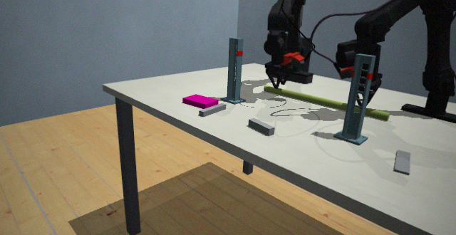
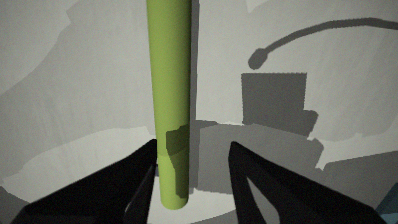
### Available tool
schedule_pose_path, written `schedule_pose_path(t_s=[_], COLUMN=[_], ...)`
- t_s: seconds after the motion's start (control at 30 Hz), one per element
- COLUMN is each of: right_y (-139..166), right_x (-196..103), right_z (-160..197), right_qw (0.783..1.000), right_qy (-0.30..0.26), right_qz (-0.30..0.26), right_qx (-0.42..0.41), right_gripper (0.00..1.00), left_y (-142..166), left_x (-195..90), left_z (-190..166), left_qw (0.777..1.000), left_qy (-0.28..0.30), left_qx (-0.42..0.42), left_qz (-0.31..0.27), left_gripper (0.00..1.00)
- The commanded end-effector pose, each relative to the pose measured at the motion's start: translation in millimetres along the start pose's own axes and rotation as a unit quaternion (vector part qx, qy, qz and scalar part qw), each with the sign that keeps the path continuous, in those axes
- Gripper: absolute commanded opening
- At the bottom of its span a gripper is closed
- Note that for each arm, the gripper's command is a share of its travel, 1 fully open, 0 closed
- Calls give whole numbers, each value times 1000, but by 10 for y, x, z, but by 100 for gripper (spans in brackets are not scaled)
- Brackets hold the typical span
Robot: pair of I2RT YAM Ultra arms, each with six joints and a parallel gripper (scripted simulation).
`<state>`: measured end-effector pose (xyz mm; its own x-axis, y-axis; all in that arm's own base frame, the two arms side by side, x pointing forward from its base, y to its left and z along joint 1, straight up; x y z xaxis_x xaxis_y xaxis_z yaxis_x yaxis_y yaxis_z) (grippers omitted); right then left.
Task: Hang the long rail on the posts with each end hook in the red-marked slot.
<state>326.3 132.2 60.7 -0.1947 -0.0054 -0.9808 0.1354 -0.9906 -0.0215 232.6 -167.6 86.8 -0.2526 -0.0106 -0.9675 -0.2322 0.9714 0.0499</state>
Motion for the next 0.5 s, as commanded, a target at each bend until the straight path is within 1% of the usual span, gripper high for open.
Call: schedule_pose_path(t_s=[0.0, 0.13, 0.17, 0.27, 0.3, 0.4, 0.47], right_y=[-79, -64, -64, -64, -67, -110, -110], right_x=[-33, -63, -63, -63, -53, 27, 84], right_z=[59, 49, 49, 49, 104, 62, 90], right_qw=[999, 999, 999, 999, 999, 999, 999], right_qy=[-26, -21, -21, -21, -29, -21, -26], right_qz=[-3, -5, -5, -5, -8, -9, -8], right_qx=[-27, -24, -24, -24, -27, -27, -26], right_gripper=[48, 48, 48, 48, 48, 48, 48], left_y=[-37, -37, -20, -81, -85, -76, -76], left_x=[-117, -117, -68, 2, 17, 91, 121], left_z=[21, 21, -31, -7, -7, -25, -26], left_qw=[1000, 1000, 1000, 1000, 1000, 1000, 1000], left_qy=[-2, -2, 10, 3, 3, 7, 7], left_qx=[5, 5, 9, 10, 8, 5, 5], left_qz=[-13, -13, -6, -12, -12, -8, -8], left_gripper=[48, 48, 48, 48, 48, 48, 48])
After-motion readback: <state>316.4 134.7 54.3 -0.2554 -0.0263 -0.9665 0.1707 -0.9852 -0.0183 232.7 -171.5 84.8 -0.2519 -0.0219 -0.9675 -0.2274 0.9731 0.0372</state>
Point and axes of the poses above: on each arm, the point where the finger pads meet when closed, its own x axis out along the fingers, its own z axis across the jaws, y = z × x, the point moved 5 cm from there along -x, back along the fingers, and after that the axes turned 8 degrees about -x, right-handed, at the moved point
